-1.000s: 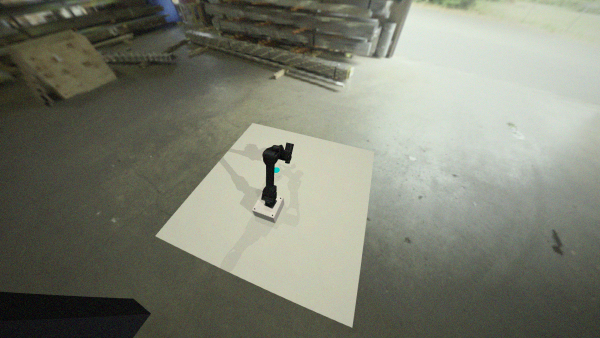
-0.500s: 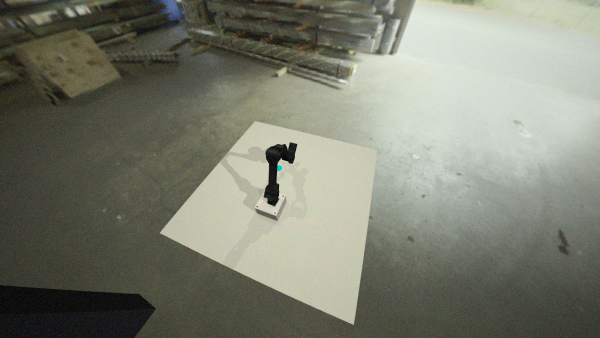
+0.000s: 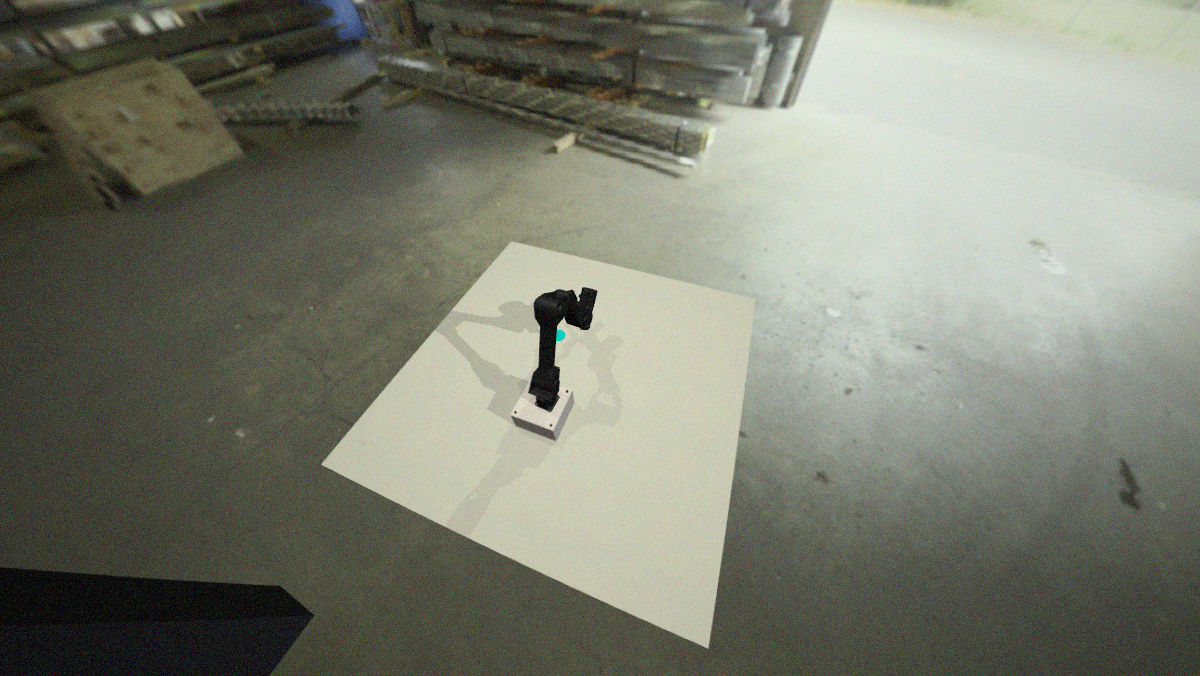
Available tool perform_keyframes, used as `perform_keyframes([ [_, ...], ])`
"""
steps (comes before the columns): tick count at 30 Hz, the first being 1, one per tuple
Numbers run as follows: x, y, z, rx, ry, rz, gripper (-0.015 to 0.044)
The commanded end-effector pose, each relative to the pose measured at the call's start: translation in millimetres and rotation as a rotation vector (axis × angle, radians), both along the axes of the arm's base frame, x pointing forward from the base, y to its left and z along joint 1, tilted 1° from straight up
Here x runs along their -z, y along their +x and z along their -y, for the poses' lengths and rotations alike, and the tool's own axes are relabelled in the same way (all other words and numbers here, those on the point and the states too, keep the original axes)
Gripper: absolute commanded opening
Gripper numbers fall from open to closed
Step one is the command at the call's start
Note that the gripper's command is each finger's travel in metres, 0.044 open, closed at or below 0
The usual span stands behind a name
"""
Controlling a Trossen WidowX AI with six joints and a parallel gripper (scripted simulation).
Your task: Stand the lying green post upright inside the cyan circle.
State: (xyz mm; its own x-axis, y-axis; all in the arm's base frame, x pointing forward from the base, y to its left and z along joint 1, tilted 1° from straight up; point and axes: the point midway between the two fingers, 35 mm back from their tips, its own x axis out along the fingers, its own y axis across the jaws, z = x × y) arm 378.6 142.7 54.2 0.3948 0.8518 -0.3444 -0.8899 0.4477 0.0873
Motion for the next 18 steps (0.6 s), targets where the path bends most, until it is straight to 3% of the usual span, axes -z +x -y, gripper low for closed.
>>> perform_keyframes([
  [1, 0, -5, 2, -0.008, 0.022, 0.005, 0.0023],
  [18, -6, -18, 9, -0.038, 0.089, 0.058, 0.0023],
])
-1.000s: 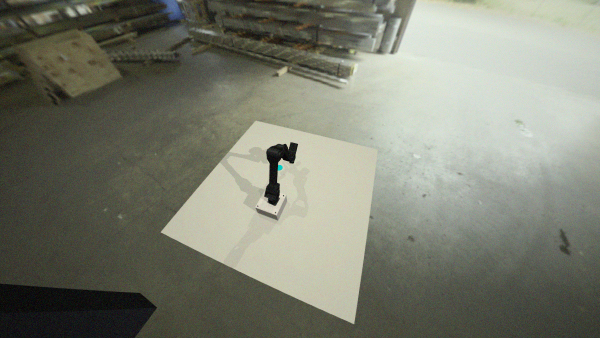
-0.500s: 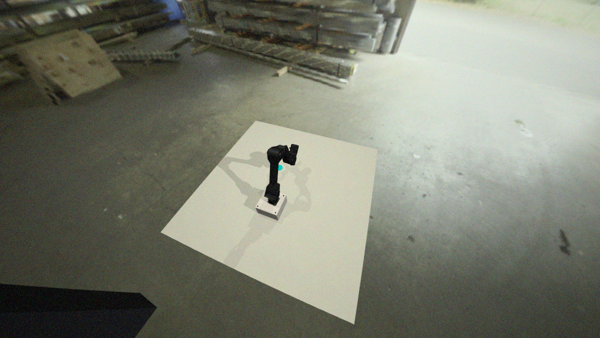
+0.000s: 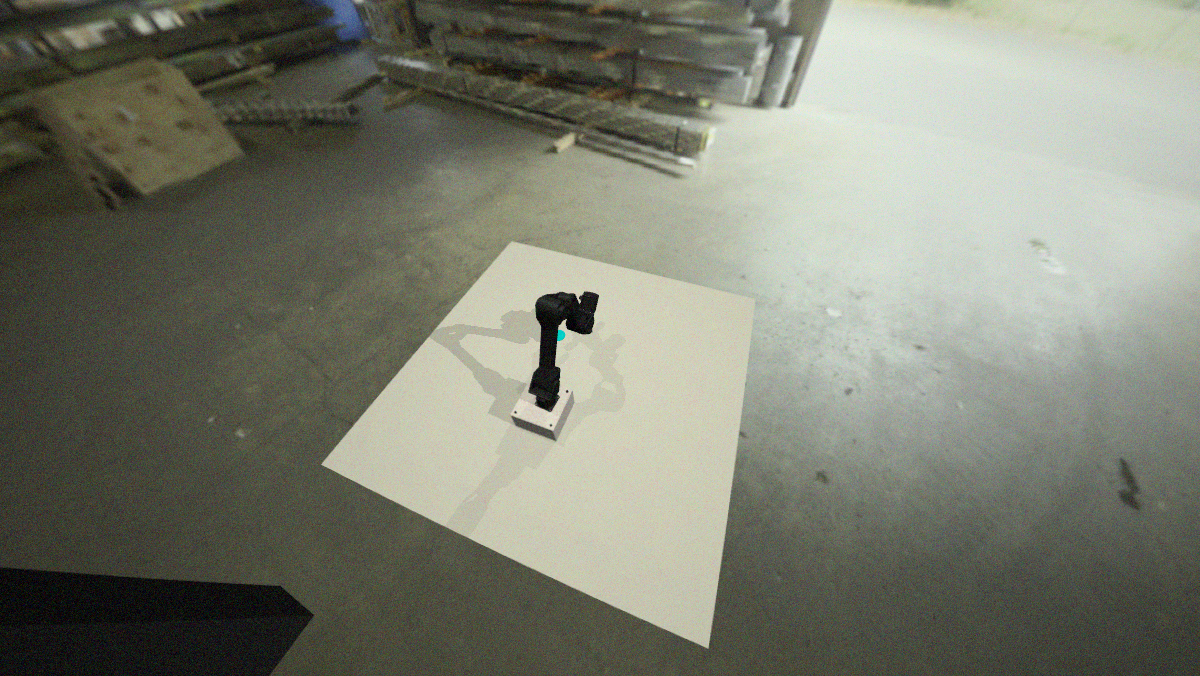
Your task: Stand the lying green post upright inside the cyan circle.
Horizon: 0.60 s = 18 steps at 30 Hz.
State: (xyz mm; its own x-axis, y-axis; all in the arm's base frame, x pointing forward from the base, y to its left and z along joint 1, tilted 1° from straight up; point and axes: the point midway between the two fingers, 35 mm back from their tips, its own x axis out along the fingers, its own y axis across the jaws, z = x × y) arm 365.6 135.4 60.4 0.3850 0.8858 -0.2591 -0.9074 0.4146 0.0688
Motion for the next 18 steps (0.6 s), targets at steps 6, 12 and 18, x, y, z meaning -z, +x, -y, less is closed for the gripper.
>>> perform_keyframes([
  [6, -2, -10, 4, -0.020, 0.037, 0.021, 0.0023],
  [12, -4, -16, 6, -0.033, 0.057, 0.040, 0.0023],
  [18, -6, -22, 9, -0.047, 0.076, 0.059, 0.0023],
])
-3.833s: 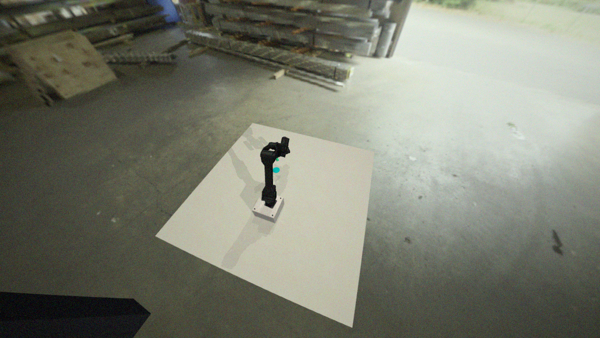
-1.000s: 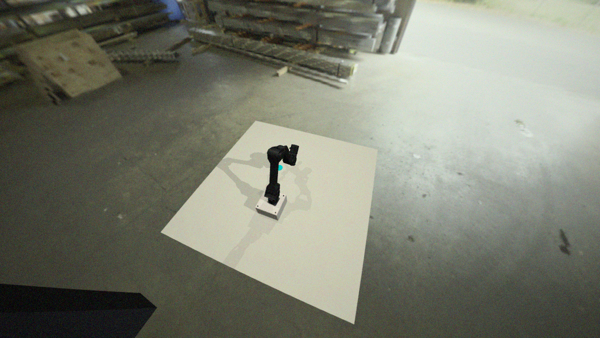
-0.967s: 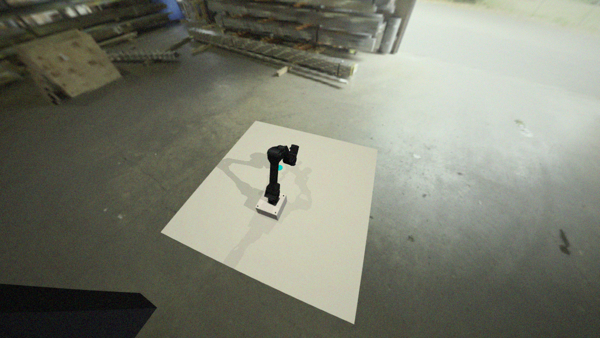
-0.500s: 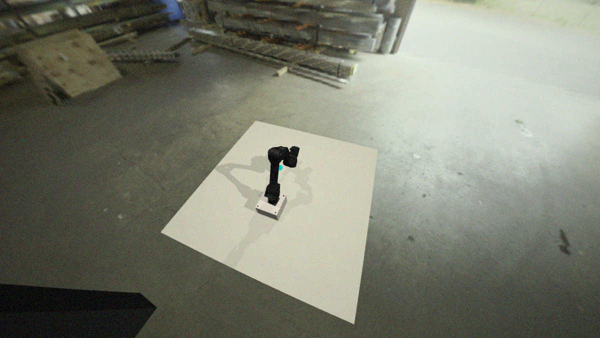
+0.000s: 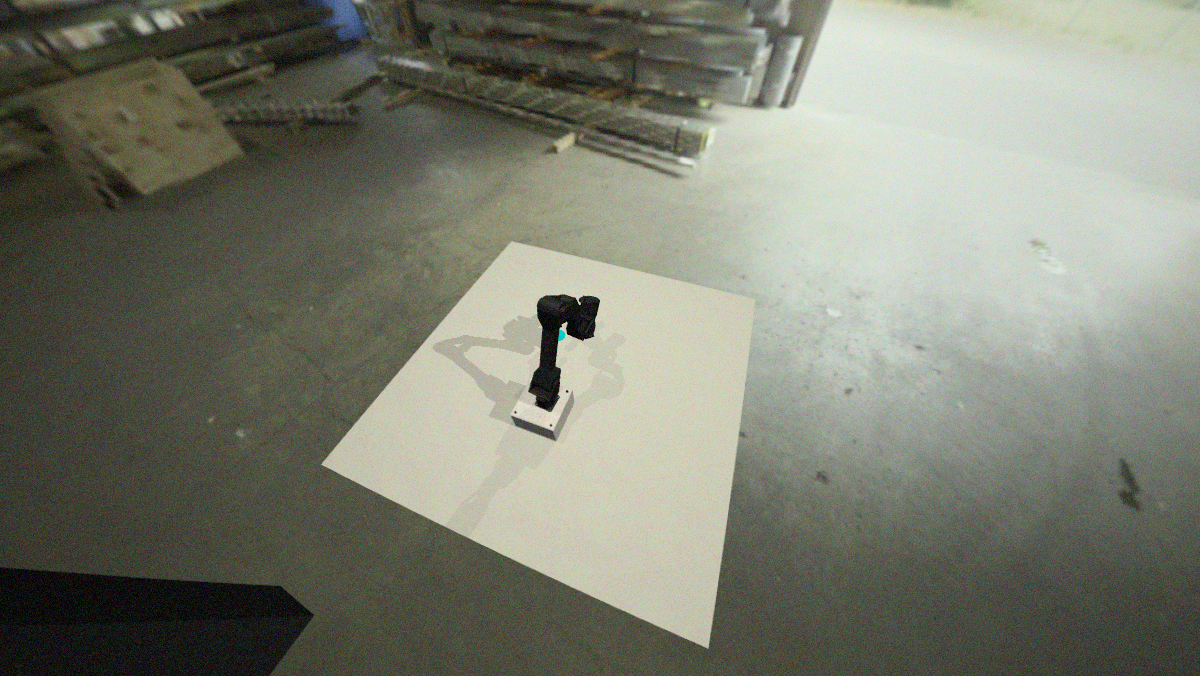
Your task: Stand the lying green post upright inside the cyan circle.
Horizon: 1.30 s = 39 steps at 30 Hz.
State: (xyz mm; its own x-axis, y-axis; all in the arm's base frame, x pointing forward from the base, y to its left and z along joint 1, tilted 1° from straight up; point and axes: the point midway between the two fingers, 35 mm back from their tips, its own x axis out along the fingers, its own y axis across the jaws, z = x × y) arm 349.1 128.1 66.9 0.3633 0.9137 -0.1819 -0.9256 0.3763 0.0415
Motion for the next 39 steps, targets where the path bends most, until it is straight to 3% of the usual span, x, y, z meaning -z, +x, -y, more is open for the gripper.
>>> perform_keyframes([
  [1, 0, -6, 2, -0.012, 0.017, 0.005, 0.0023],
  [39, -8, -32, 10, -0.070, 0.074, 0.077, 0.0023],
])
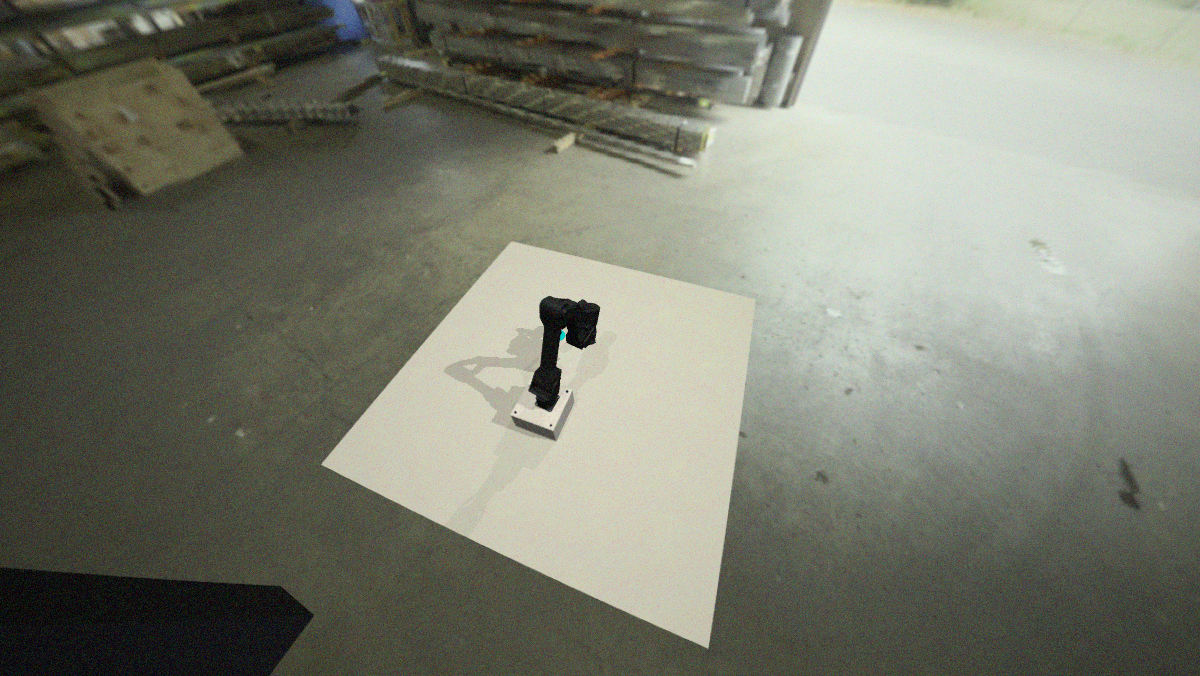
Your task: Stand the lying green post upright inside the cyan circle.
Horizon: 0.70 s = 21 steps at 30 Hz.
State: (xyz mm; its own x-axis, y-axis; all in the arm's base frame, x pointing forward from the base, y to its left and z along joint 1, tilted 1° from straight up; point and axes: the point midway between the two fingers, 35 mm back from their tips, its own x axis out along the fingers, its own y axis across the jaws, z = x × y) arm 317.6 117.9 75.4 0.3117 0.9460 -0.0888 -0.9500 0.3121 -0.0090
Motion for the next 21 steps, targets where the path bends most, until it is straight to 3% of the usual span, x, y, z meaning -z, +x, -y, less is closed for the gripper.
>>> perform_keyframes([
  [1, 0, -1, 0, -0.004, 0.003, -0.003, 0.0023],
  [21, 50, 4, 0, -0.004, 0.003, -0.004, 0.0023],
])
